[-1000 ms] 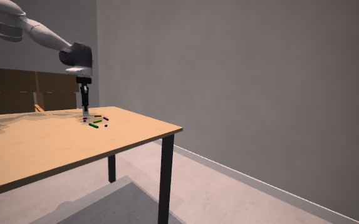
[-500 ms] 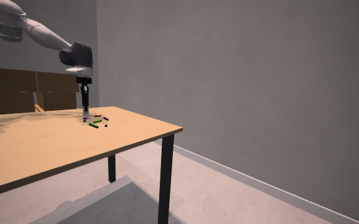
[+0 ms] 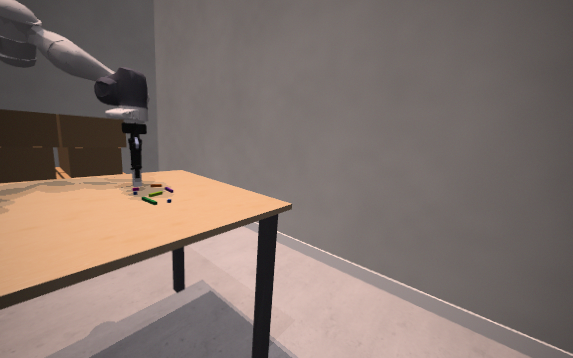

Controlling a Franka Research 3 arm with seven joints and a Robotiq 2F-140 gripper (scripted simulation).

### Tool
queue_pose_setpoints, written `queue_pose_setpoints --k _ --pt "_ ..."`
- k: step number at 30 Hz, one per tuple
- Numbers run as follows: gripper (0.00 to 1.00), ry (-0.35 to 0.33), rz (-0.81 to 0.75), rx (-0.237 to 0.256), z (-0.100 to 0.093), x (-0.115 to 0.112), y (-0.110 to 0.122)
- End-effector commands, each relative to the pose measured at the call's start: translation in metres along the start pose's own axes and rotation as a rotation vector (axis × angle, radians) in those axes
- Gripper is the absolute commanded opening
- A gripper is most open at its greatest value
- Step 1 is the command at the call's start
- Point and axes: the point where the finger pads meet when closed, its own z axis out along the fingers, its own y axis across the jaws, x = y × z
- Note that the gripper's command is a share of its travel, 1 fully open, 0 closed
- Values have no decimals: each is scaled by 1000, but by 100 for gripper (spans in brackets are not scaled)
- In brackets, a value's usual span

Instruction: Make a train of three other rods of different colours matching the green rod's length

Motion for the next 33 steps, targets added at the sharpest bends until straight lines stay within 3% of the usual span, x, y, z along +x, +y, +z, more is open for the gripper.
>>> queue_pose_setpoints --k 1,33 --pt "15 -3 -5 0 0 -1 -1" --pt "15 -3 -5 0 13 -1 -1"
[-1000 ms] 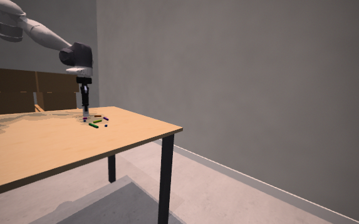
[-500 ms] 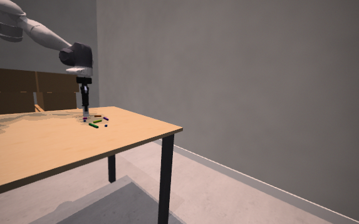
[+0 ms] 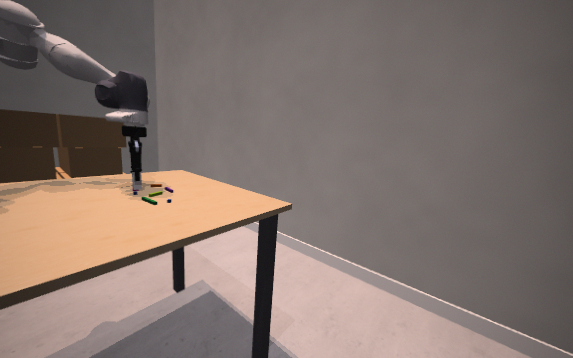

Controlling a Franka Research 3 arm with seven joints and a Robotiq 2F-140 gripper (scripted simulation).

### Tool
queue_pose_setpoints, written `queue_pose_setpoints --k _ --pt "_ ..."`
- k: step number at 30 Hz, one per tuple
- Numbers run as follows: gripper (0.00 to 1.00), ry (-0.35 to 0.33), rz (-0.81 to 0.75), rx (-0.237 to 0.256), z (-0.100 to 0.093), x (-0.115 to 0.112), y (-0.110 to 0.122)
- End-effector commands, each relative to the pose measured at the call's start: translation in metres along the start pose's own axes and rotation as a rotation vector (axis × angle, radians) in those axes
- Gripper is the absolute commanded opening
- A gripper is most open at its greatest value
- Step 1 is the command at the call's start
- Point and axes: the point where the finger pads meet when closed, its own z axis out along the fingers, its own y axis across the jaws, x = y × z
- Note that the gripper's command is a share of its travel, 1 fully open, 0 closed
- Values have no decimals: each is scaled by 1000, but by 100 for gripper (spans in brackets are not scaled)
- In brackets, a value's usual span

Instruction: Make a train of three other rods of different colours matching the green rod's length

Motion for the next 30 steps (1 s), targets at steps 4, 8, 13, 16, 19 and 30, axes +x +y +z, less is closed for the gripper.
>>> queue_pose_setpoints --k 4,8,13,16,19,30 --pt "15 -6 -9 2 5 -2 -1" --pt "15 -6 -9 2 6 -2 -1" --pt "15 -6 -9 2 6 -2 -1" --pt "15 -6 -9 2 6 -2 -1" --pt "15 -6 -9 2 6 -2 -1" --pt "15 -6 -9 2 6 -2 -1"
